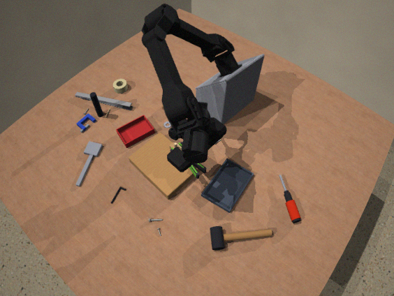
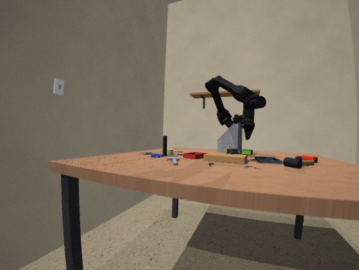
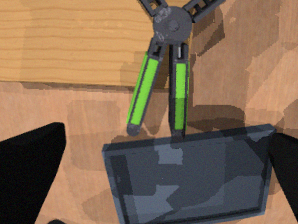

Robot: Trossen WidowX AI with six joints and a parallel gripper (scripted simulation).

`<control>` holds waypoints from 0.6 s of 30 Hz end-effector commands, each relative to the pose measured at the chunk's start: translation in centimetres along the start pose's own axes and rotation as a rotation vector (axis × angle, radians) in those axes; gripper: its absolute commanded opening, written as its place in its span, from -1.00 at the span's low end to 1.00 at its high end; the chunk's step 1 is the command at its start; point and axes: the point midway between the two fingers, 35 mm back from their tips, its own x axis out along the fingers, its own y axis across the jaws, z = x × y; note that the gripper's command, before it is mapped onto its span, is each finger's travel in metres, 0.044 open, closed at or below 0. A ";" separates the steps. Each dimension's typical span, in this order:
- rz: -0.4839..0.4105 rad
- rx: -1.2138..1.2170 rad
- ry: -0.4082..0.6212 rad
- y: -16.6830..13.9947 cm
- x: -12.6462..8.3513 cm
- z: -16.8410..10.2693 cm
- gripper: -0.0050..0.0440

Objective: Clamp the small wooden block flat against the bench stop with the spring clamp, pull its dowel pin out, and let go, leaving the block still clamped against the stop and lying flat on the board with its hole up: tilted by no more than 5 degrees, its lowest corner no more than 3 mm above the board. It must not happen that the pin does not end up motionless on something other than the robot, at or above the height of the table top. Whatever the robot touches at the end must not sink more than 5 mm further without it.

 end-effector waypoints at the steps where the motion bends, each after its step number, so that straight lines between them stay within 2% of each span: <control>1: 0.010 0.017 0.011 0.3 -1.9 0.1 1.00; 5: 0.010 0.018 0.009 0.1 -3.0 0.2 1.00; 11: 0.008 0.005 0.002 0.0 -2.6 0.2 1.00; 18: 0.008 0.005 0.010 0.2 -2.4 2.0 1.00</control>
